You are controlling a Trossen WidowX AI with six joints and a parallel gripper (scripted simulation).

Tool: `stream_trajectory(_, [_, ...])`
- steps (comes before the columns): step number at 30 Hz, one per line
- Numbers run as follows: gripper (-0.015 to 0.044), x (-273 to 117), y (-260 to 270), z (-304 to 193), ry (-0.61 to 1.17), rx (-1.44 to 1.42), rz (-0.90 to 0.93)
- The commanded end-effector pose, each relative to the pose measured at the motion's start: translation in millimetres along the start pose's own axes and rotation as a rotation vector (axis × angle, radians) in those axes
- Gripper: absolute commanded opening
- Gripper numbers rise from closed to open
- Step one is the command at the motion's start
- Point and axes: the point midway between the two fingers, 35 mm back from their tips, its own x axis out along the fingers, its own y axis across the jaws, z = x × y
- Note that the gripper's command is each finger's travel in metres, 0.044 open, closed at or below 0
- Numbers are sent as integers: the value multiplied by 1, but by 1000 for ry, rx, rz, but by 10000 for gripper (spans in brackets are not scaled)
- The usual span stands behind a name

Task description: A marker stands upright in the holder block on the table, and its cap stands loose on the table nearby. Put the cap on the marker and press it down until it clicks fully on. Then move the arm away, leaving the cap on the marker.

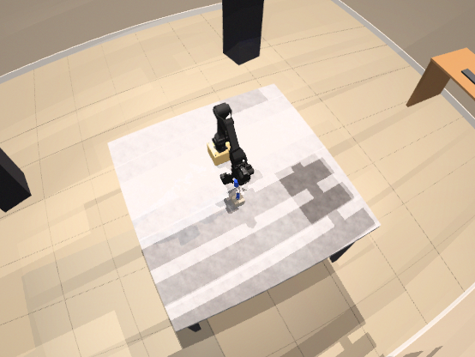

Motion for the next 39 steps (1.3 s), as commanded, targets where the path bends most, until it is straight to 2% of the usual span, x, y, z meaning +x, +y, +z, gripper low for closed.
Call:
stream_trajectory(1, [248,9,-1,-2,5,0,-3])
stream_trajectory(14, [248,26,-1,-4,5,0,-3])
stream_trajectory(18, [143,26,-1,-4,5,0,-3])
stream_trajectory(27, [83,26,-1,-3,5,0,-3])
stream_trajectory(30, [4,23,-1,-3,5,0,-3])
stream_trajectory(39, [0,2,-1,-1,5,0,-3])
